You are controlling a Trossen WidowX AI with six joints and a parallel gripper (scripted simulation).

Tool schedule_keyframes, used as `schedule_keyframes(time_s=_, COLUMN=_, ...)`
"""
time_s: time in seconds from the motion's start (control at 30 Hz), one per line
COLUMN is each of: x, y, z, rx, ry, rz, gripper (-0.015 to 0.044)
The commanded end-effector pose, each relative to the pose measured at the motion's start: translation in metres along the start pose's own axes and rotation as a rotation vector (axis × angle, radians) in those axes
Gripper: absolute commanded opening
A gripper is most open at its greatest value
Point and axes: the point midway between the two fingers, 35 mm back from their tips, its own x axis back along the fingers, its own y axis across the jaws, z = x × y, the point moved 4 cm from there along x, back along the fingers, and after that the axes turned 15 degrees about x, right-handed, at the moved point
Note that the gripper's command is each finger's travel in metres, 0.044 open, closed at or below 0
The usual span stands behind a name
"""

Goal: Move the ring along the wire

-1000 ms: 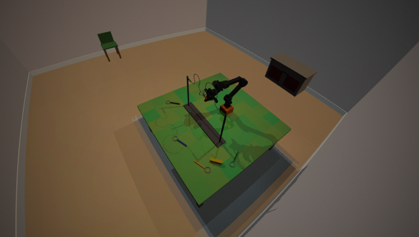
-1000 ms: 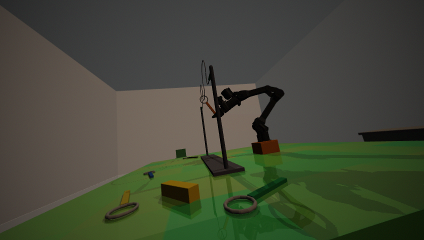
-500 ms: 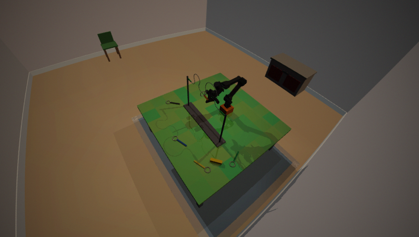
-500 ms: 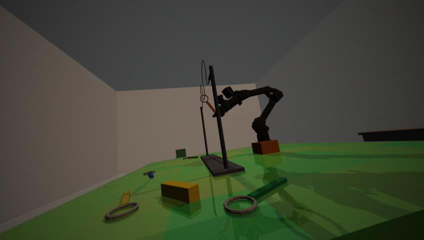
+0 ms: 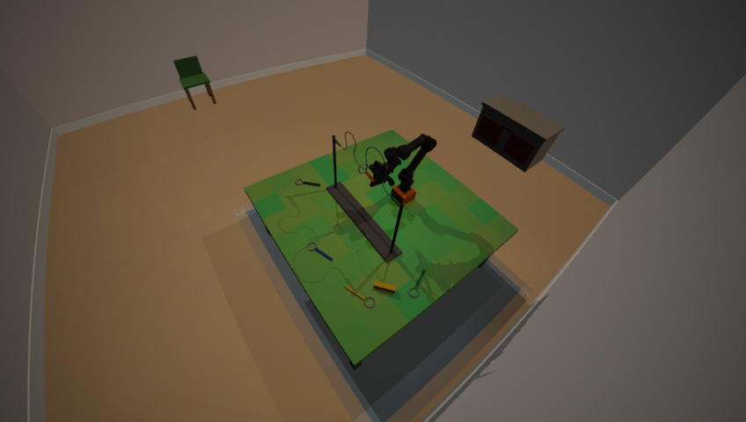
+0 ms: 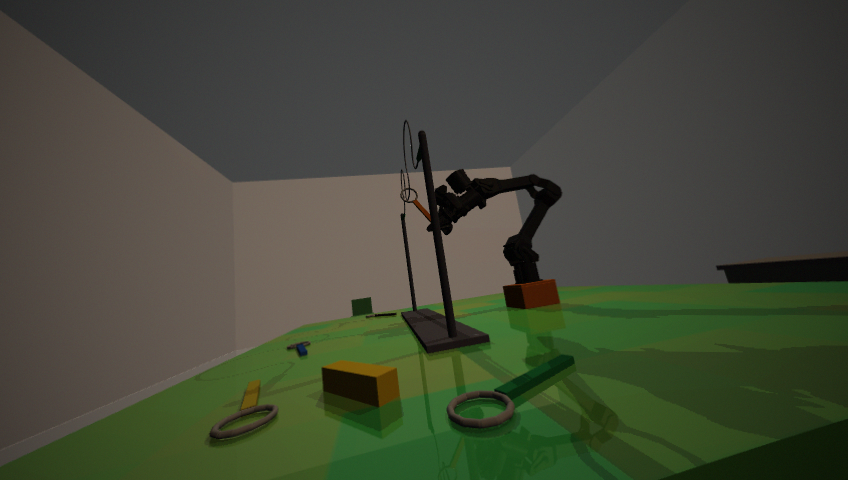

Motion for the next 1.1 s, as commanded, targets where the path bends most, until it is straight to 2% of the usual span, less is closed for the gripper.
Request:
schedule_keyframes(time_s=0.0, x=0.000, y=0.011, z=-0.004, rx=-0.070, ry=-0.011, rz=-0.033, gripper=-0.0150)
schedule_keyframes(time_s=1.07, x=0.023, y=0.087, z=-0.065, rx=-0.743, ry=-0.096, rz=-0.389, gripper=-0.0150)
